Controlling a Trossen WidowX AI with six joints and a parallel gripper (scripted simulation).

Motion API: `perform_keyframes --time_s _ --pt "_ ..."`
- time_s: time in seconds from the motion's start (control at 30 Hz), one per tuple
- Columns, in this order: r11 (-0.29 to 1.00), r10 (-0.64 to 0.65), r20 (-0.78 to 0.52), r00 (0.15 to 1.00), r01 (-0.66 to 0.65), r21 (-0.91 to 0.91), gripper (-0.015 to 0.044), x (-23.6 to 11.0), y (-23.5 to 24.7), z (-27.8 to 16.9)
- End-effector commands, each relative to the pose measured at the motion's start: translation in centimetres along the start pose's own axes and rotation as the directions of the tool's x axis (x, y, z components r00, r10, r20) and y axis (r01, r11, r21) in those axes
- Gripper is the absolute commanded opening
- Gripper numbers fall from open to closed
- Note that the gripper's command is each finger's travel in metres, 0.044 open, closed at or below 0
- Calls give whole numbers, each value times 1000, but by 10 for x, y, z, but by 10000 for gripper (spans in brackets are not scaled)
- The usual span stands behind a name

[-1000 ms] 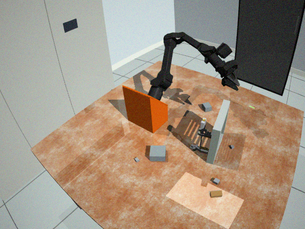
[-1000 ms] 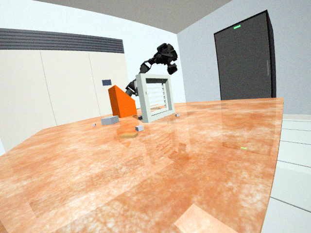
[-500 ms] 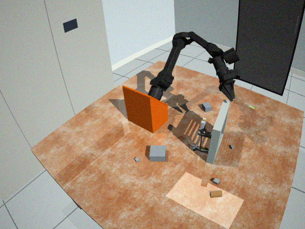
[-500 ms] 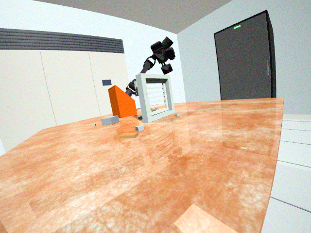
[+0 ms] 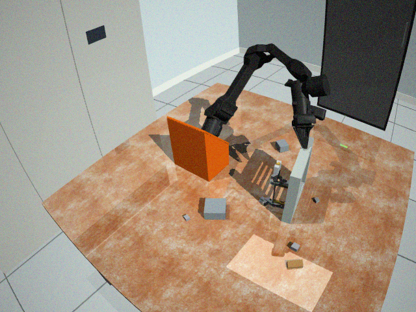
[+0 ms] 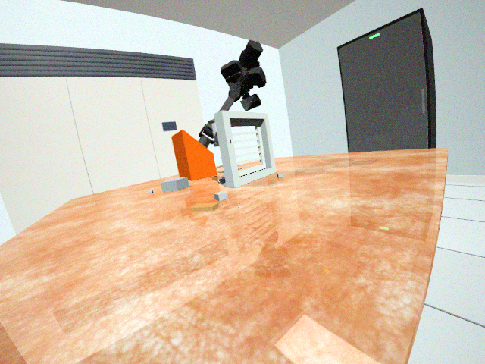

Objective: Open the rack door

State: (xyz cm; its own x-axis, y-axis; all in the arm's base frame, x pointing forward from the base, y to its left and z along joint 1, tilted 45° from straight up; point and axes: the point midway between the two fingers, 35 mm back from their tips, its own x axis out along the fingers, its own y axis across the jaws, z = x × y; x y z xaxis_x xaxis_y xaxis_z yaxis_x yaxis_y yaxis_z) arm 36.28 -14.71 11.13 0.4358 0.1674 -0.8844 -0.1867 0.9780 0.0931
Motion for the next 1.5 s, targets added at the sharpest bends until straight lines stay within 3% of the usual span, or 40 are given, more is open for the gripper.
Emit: perform_keyframes --time_s 0.0,0.53,0.97,1.47 --pt "998 65 -51 997 -64 19 284 8 -9 -12" --pt "932 347 -165 923 -319 173 284 25 -28 -56" --pt "805 563 -130 816 -507 307 284 29 -38 -82" --pt "798 572 -126 810 -515 313 284 43 -31 -84"
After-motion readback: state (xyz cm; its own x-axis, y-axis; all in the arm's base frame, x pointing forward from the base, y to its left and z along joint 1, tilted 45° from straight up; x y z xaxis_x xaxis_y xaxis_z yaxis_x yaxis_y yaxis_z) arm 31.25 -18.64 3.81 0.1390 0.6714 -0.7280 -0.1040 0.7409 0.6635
